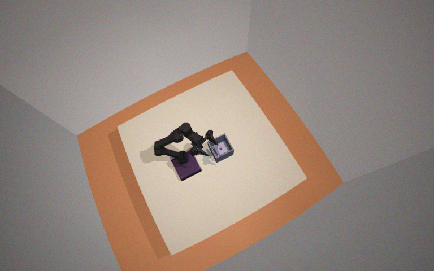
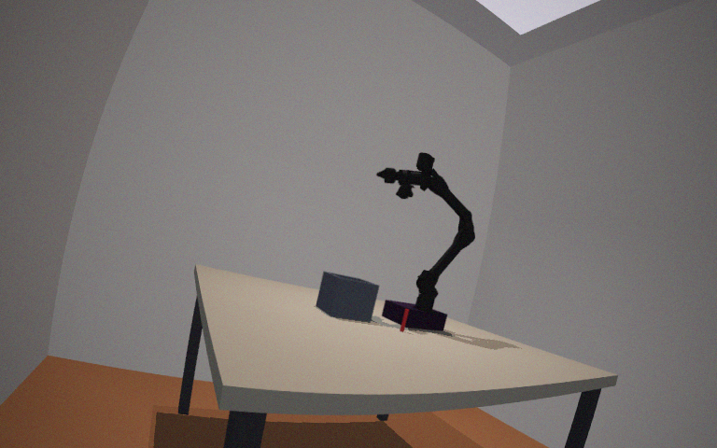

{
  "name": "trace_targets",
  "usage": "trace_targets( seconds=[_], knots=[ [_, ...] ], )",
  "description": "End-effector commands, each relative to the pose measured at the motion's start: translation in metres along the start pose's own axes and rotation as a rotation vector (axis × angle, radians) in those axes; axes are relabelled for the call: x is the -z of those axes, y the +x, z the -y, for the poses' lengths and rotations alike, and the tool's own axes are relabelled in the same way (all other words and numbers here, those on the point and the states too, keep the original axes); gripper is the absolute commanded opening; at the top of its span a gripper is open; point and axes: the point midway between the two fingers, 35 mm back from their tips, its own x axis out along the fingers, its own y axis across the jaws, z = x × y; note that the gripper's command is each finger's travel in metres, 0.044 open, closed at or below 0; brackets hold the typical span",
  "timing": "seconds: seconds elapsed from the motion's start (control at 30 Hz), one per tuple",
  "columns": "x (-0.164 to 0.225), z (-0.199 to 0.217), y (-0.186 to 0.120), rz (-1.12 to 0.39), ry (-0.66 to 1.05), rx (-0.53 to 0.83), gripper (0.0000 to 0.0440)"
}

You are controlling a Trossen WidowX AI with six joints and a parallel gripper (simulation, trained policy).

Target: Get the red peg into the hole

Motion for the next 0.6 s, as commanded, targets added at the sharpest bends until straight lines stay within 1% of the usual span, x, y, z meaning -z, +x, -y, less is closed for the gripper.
trace_targets(
  seconds=[0.0,0.27,0.57],
  knots=[
    [-0.009,0.024,-0.002,0.014,-0.009,0.091,0.044],
    [-0.025,0.072,-0.014,0.037,-0.049,0.285,0.044],
    [-0.045,0.124,-0.038,0.06,-0.136,0.509,0.044]
  ],
)
